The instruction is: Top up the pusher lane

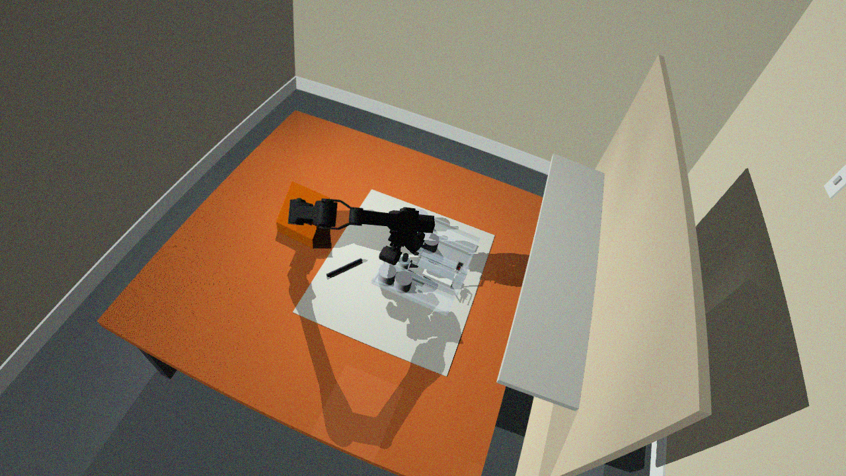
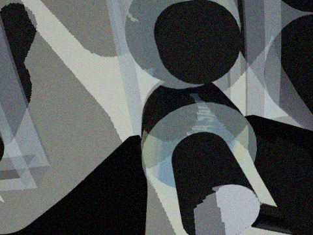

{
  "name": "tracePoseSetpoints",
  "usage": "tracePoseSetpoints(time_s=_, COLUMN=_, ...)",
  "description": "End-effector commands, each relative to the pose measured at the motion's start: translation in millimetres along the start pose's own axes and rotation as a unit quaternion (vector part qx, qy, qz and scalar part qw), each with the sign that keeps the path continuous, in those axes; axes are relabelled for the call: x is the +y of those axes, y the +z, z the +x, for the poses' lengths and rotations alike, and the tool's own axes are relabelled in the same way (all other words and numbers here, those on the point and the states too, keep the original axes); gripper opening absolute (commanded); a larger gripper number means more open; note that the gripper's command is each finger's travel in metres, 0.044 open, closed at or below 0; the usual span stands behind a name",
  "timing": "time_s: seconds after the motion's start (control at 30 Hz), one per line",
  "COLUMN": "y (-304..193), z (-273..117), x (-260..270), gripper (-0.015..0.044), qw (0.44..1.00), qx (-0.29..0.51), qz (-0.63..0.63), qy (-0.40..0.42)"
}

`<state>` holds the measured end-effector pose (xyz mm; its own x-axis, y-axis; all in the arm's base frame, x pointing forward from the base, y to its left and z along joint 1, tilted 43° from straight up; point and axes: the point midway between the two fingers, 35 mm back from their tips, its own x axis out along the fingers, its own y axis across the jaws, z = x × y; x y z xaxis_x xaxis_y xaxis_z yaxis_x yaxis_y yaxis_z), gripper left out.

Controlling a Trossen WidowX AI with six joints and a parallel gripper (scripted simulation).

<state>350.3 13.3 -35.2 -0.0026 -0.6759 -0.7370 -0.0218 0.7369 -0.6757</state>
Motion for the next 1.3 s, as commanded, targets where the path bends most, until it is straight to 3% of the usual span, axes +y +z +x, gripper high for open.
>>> tracePoseSetpoints(time_s=0.0, y=6.0, z=1.3, x=-2.2, gripper=0.0000, qw=1.000, qx=-0.010, qz=0.008, qy=-0.004)
tracePoseSetpoints(time_s=1.27, y=3.7, z=15.0, x=-2.4, gripper=0.0000, qw=1.000, qx=-0.010, qz=0.008, qy=-0.004)
